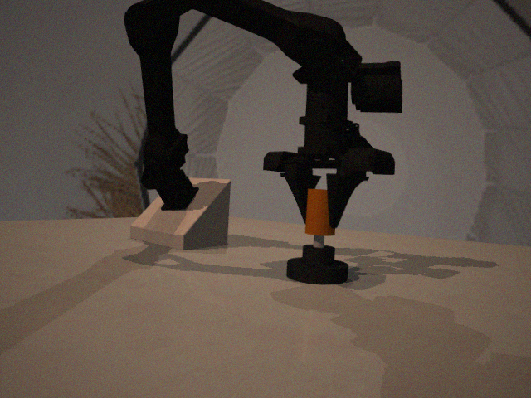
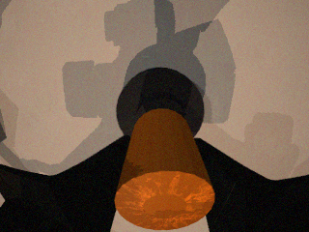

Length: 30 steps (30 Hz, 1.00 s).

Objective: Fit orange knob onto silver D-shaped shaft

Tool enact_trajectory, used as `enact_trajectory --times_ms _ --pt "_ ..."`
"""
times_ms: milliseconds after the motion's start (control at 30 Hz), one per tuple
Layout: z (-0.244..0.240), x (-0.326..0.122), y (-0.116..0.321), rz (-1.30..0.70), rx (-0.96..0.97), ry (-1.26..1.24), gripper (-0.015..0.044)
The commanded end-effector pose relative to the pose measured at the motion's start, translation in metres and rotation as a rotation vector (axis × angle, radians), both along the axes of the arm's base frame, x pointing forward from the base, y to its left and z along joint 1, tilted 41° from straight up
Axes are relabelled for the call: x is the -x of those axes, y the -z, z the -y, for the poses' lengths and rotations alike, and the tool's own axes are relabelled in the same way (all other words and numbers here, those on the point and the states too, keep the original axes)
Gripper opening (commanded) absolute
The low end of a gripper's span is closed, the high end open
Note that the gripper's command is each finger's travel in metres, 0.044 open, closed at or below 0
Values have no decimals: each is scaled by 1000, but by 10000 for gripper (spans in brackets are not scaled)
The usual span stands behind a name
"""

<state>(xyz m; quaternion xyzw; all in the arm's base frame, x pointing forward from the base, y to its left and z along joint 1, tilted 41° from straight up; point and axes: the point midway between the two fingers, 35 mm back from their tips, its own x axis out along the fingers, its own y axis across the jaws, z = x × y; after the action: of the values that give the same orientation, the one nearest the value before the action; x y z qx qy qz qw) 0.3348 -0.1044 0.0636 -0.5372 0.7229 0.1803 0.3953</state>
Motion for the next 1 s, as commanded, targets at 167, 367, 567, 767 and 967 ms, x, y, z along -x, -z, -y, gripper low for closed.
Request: enact_trajectory --times_ms 167,367,567,767,967 --pt "-2 0 -4 -38 -1 -44 0" --pt "0 -2 -3 -137 -18 -163 0" --pt "0 -1 -1 -137 -18 -163 0" --pt "0 0 0 -137 -18 -163 0" --pt "1 0 -1 -137 -18 -163 0"
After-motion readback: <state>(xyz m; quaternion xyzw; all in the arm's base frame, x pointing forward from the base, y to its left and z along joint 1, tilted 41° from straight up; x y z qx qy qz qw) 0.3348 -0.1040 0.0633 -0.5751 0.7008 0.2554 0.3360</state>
